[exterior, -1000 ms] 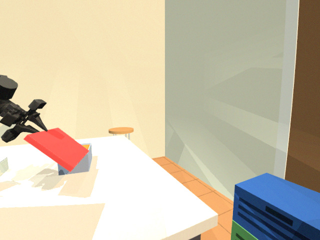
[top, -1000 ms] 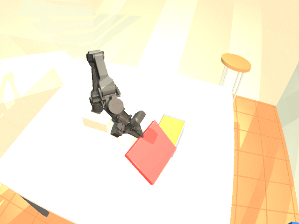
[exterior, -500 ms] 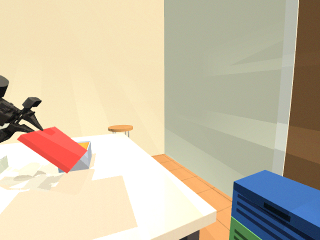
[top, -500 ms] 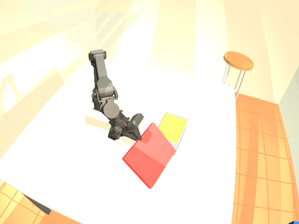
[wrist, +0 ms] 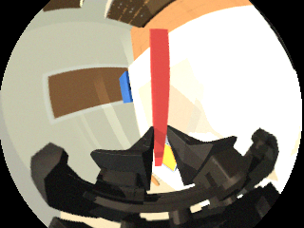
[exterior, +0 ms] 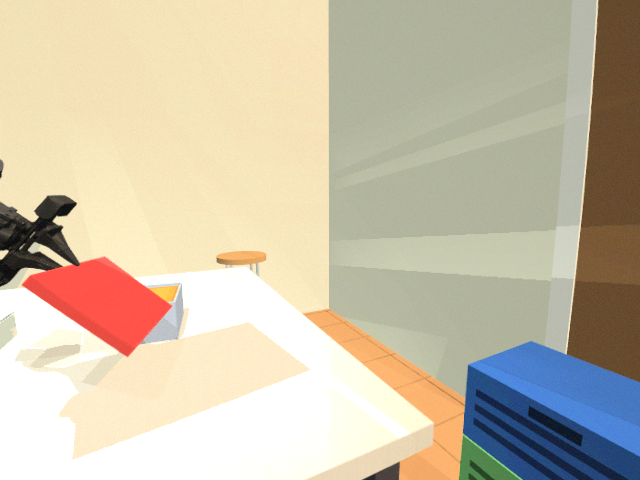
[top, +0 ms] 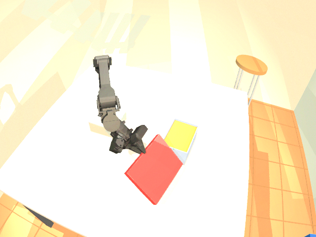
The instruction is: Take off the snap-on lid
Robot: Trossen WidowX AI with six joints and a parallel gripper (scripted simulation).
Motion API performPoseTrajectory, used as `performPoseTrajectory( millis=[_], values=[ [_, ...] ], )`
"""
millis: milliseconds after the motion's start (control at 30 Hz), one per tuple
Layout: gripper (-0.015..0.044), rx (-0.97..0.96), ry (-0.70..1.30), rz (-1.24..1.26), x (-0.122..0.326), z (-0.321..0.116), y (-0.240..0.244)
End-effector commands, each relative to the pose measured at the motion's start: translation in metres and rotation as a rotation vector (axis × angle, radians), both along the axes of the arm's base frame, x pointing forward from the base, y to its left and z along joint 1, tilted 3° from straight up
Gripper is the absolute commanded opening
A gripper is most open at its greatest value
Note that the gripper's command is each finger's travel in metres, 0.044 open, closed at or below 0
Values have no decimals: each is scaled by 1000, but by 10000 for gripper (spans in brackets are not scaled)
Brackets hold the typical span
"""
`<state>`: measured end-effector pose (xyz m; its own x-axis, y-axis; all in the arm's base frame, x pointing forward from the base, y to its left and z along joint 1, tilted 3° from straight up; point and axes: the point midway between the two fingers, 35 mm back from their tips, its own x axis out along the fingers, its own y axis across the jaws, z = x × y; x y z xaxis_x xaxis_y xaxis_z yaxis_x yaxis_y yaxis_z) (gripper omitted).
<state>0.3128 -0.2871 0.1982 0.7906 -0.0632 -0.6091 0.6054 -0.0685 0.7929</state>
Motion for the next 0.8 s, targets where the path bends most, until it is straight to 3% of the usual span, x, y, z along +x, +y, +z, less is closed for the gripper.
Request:
performPoseTrajectory(
  millis=[0,767],
  values=[
    [0,-16,-16,11,1,7,-1],
    [0,-16,-16,11,1,-15,0]
  ],
)
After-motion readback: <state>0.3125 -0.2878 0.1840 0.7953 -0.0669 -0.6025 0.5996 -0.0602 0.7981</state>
